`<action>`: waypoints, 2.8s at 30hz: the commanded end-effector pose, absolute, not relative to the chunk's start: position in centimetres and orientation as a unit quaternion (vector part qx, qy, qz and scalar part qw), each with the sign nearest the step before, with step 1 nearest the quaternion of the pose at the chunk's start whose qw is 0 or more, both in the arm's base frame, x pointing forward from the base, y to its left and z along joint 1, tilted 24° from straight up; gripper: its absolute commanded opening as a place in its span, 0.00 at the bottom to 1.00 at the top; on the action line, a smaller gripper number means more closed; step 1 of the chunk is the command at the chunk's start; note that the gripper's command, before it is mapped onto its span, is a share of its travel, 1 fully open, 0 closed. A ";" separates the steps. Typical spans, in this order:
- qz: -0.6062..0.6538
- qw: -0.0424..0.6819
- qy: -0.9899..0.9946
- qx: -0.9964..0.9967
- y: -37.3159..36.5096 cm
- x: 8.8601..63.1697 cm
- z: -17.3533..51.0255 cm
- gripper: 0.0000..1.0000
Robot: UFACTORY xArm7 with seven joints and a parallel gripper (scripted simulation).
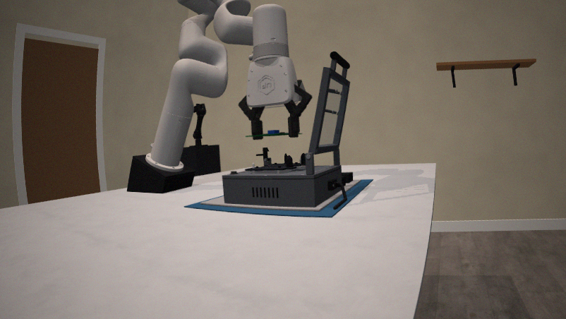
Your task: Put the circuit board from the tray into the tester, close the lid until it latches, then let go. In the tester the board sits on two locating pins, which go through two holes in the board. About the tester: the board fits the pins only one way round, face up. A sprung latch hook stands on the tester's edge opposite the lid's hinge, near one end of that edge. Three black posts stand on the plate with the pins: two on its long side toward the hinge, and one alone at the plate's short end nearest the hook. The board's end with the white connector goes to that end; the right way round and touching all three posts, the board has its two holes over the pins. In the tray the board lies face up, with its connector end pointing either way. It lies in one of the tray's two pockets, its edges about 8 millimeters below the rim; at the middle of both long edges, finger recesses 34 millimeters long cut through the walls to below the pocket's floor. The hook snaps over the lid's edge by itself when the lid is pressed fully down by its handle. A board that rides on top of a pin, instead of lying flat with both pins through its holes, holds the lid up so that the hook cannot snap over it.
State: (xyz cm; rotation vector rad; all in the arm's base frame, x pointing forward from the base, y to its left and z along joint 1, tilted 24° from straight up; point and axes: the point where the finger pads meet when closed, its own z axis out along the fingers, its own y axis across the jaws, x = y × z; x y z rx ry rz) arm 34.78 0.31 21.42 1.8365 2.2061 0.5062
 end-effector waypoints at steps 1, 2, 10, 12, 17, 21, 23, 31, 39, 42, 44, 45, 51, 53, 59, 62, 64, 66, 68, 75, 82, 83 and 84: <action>0.174 0.115 0.752 0.626 0.3 34.9 21.6 0.79; 0.174 0.115 0.752 0.626 0.3 34.9 21.6 0.79; 0.174 0.115 0.752 0.626 0.3 34.9 21.6 0.79; 0.174 0.115 0.752 0.626 0.3 34.9 21.6 0.79; 0.174 0.115 0.752 0.626 0.3 34.9 21.6 0.79; 0.174 0.115 0.752 0.626 0.3 34.9 21.6 0.79; 0.174 0.115 0.752 0.626 0.3 34.9 21.6 0.79; 0.174 0.115 0.752 0.626 0.3 35.0 21.3 0.79; 0.174 0.115 0.752 0.626 0.4 35.3 20.7 0.79; 0.174 0.115 0.752 0.626 0.4 35.5 20.2 0.79; 0.174 0.115 0.752 0.626 0.5 35.6 19.9 0.79; 0.174 0.115 0.752 0.626 0.5 35.7 19.7 0.79; 0.174 0.115 0.752 0.626 0.6 36.1 18.7 0.79; 0.174 0.115 0.752 0.626 0.6 36.1 18.7 0.79; 0.174 0.115 0.752 0.626 0.7 36.5 17.9 0.79; 0.174 0.115 0.752 0.626 0.7 36.6 17.6 0.79; 0.174 0.115 0.752 0.626 0.8 36.6 17.5 0.79; 0.174 0.115 0.752 0.626 0.8 36.7 17.4 0.79; 0.174 0.115 0.752 0.626 0.8 36.7 17.4 0.79; 0.174 0.115 0.752 0.626 0.8 36.7 17.4 0.79; 0.174 0.115 0.752 0.626 0.8 36.7 17.4 0.79; 0.174 0.115 0.752 0.626 0.8 36.7 17.4 0.79; 0.174 0.115 0.752 0.626 0.8 36.7 17.4 0.79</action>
